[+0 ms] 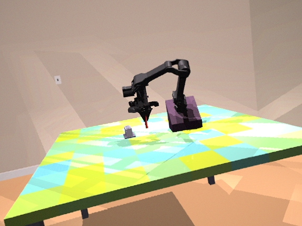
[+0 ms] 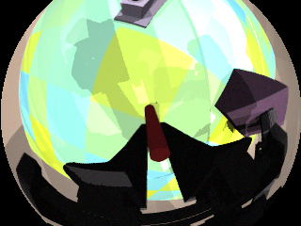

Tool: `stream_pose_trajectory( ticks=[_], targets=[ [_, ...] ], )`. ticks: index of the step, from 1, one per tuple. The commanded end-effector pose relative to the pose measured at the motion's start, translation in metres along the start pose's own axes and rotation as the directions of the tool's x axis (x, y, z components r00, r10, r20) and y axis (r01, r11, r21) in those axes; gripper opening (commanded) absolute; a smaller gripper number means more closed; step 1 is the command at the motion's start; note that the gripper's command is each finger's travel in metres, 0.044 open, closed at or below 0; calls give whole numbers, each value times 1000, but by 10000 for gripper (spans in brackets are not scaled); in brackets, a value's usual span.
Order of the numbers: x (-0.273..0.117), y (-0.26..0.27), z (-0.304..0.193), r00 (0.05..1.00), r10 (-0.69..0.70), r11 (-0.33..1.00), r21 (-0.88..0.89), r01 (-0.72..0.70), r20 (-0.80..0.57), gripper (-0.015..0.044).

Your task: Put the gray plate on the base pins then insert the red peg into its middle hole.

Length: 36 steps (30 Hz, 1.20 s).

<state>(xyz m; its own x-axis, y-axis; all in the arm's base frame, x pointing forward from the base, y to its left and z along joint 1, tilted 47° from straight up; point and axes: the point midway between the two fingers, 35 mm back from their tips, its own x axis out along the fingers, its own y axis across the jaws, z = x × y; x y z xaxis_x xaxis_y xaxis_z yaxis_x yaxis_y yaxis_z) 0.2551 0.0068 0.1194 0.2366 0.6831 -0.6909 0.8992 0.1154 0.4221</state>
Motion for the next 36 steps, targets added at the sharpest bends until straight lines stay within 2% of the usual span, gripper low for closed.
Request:
stream_pose_trajectory(
  ticks=[1, 36],
  targets=[
    [-1, 3, 10, 1000, -3, 1000, -2, 3, 5, 0],
    [-7, 16, 115, 1000, -10, 1000, -9, 10, 18, 0]
  ],
)
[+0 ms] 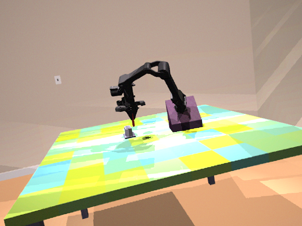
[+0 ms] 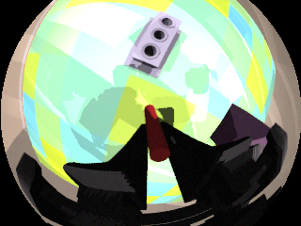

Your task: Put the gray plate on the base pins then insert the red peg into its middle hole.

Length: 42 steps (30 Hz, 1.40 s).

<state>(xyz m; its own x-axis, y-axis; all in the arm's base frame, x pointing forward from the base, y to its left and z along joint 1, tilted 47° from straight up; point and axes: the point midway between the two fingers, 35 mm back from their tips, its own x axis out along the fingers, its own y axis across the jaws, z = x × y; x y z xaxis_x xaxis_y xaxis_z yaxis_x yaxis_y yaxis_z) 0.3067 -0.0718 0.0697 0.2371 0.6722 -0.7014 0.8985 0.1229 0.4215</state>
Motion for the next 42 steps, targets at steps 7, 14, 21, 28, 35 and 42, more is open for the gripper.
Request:
stream_pose_trajectory(
  ticks=[7, 14, 21, 28, 35, 42],
  targets=[
    [1, -3, 32, 1000, -3, 1000, -4, 3, 1, 0],
    [1, -6, 54, 1000, -1, 1000, -4, 1, -2, 0],
    [3, -12, 76, 1000, 3, 1000, -2, -3, -5, 0],
    [5, -19, 97, 1000, 6, 1000, -3, -6, -9, 0],
    [6, -22, 105, 1000, 7, 1000, -4, -7, -11, 0],
    [6, -22, 105, 1000, 7, 1000, -4, -7, -11, 0]
  ],
)
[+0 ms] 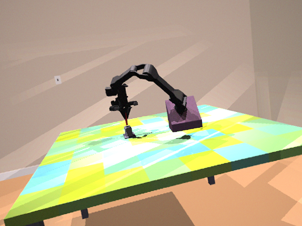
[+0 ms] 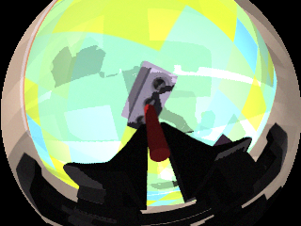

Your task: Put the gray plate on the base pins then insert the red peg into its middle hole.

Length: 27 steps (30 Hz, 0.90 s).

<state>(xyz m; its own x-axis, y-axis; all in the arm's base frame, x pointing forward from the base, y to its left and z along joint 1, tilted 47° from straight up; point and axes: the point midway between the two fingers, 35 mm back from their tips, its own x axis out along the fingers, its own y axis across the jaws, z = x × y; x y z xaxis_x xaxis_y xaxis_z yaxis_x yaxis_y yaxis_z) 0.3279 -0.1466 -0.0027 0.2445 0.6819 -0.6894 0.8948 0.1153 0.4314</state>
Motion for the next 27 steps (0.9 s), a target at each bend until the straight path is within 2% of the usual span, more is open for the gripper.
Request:
stream_pose_trajectory(
  ticks=[1, 27],
  targets=[
    [0, -2, 1, 1000, -6, 1000, -3, 6, 0, 0],
    [0, -3, 1, 1000, -6, 1000, -3, 6, 0, 0]
  ],
)
